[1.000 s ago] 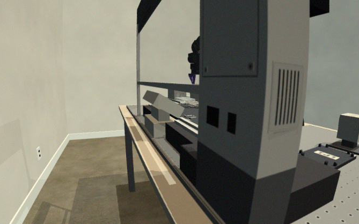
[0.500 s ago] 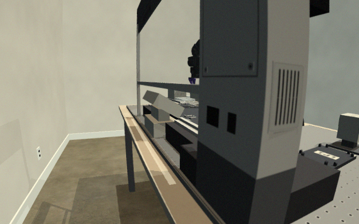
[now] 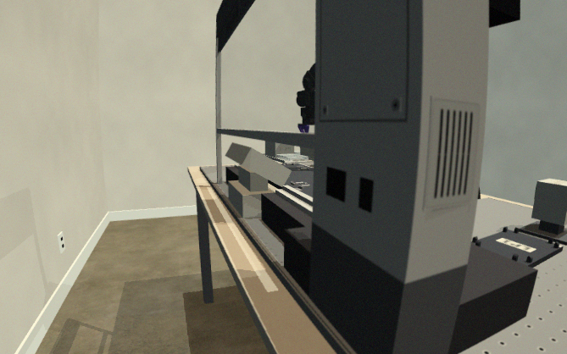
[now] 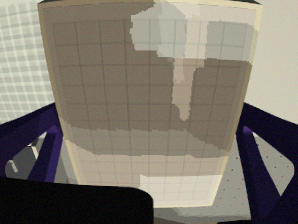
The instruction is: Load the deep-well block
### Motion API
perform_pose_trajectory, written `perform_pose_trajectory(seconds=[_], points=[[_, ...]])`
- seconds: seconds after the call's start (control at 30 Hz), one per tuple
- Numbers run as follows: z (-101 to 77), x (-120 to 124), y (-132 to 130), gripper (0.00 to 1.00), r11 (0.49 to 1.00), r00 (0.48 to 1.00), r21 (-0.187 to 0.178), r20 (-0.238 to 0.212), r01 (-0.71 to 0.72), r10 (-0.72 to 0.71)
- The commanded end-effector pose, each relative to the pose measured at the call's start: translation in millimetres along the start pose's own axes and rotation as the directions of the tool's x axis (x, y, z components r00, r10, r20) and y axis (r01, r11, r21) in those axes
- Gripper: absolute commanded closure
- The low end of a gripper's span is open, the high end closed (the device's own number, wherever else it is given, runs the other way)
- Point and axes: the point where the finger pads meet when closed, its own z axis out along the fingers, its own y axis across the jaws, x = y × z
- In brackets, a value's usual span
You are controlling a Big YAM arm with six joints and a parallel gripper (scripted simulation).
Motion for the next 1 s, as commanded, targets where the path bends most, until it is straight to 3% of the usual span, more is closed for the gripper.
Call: perform_pose_trajectory(seconds=[0.0,0.03,0.97], points=[[-15.0,-14.7,6.2,0.0,1.0,0.999,-0.009,0.044,0.006,-0.006],[-15.0,-14.7,6.2,1.0,1.0,0.999,-0.009,0.044,0.006,-0.006],[-15.0,-14.6,6.2,1.0,1.0,0.999,-0.009,0.044,0.006,-0.006]])
